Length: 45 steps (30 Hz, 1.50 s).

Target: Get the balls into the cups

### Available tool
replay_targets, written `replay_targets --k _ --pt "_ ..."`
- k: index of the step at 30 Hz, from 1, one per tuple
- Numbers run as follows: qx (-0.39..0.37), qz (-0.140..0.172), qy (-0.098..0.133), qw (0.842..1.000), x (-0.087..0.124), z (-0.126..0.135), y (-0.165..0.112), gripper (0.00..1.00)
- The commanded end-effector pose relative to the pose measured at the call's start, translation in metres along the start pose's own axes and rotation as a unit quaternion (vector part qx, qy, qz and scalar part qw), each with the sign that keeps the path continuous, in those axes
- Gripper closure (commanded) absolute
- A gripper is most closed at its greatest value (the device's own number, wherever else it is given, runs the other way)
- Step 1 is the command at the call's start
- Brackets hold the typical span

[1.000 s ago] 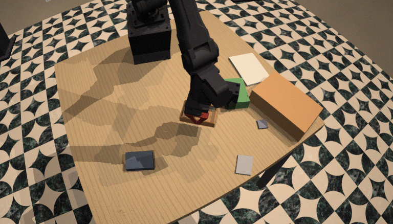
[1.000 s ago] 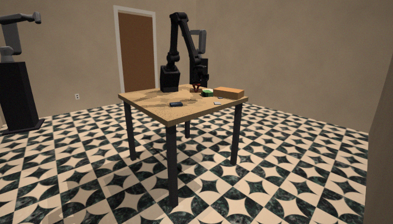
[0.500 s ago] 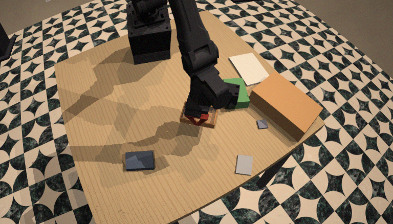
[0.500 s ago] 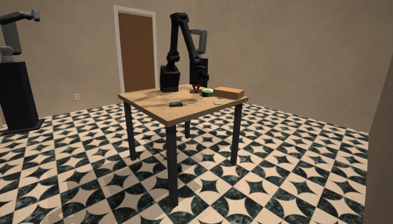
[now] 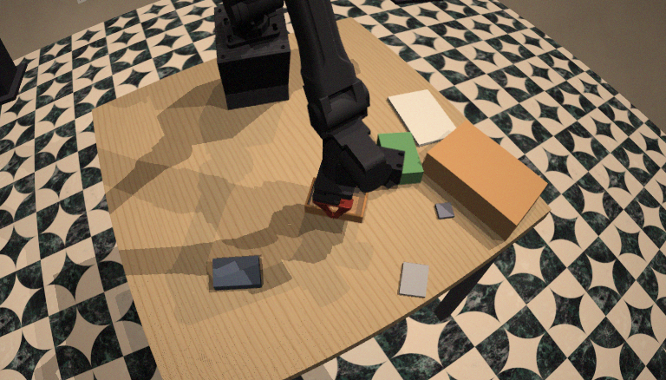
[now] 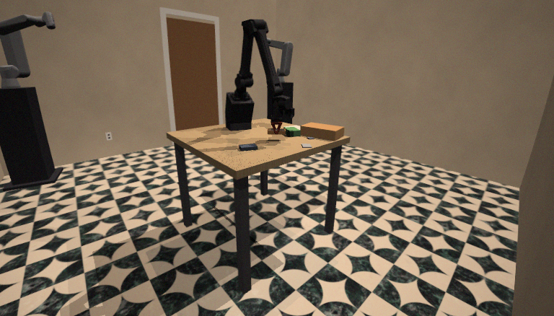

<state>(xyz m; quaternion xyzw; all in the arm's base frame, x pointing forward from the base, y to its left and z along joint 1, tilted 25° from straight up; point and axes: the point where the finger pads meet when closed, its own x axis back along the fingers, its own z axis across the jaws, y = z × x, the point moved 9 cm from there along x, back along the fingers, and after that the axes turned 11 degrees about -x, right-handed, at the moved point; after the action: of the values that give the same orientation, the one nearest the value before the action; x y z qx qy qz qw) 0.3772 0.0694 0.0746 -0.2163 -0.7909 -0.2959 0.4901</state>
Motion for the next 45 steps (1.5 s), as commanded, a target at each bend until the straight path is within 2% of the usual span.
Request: replay_targets --k 1,24,45 --pt "0.002 -0.008 -0.004 1.0 -0.007 -0.007 0.006 0.31" --pt "0.0 -0.005 -0.003 1.0 -0.04 -0.006 0.003 0.31" --pt "0.001 -0.005 -0.003 1.0 -0.047 -0.005 0.003 0.31"
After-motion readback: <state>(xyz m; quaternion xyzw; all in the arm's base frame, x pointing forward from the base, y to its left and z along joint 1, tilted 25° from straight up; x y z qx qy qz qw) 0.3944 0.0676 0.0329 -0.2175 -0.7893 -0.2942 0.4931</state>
